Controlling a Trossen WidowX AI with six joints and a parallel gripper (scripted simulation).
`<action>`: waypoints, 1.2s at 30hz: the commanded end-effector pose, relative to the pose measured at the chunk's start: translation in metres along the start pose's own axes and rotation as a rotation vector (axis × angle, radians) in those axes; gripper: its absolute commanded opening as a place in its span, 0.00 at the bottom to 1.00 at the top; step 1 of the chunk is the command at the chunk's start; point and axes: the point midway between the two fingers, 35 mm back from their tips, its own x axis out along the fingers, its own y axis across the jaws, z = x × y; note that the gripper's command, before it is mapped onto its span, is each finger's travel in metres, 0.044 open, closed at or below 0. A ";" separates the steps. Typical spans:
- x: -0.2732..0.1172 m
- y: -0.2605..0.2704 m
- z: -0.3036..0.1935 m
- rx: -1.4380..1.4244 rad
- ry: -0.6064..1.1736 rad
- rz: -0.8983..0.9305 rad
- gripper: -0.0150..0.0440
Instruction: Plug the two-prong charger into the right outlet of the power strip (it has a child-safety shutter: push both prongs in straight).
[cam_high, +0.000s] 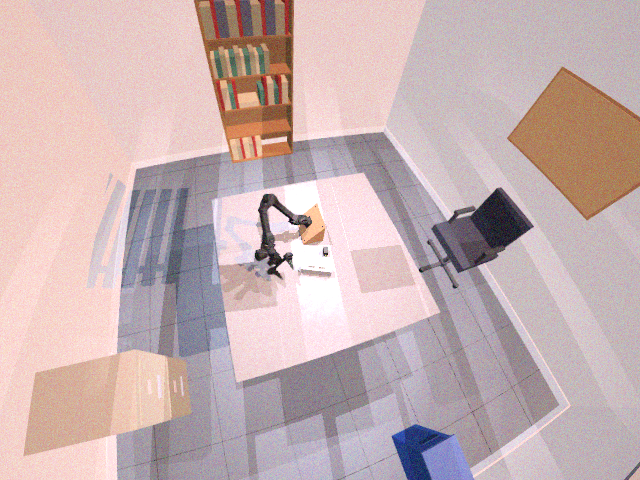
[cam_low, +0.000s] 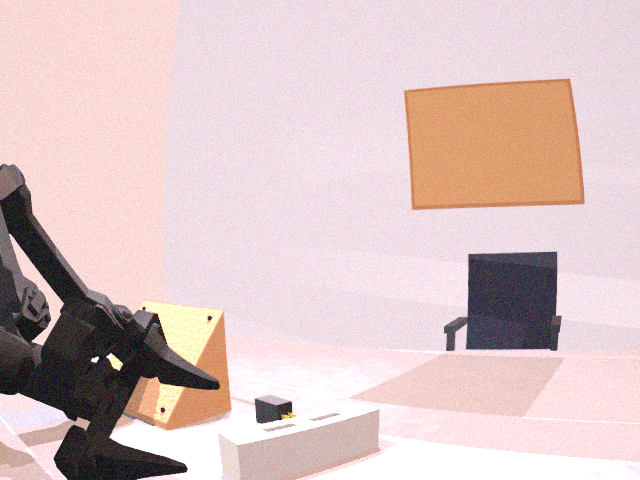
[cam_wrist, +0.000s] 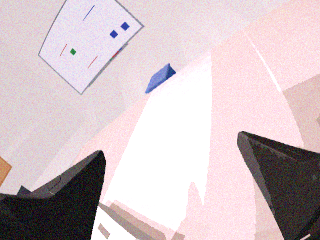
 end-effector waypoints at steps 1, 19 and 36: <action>0.014 0.009 -0.004 0.073 0.042 0.026 1.00; 0.050 0.047 -0.030 0.292 0.216 0.100 1.00; 0.075 0.092 -0.025 0.397 0.322 0.140 1.00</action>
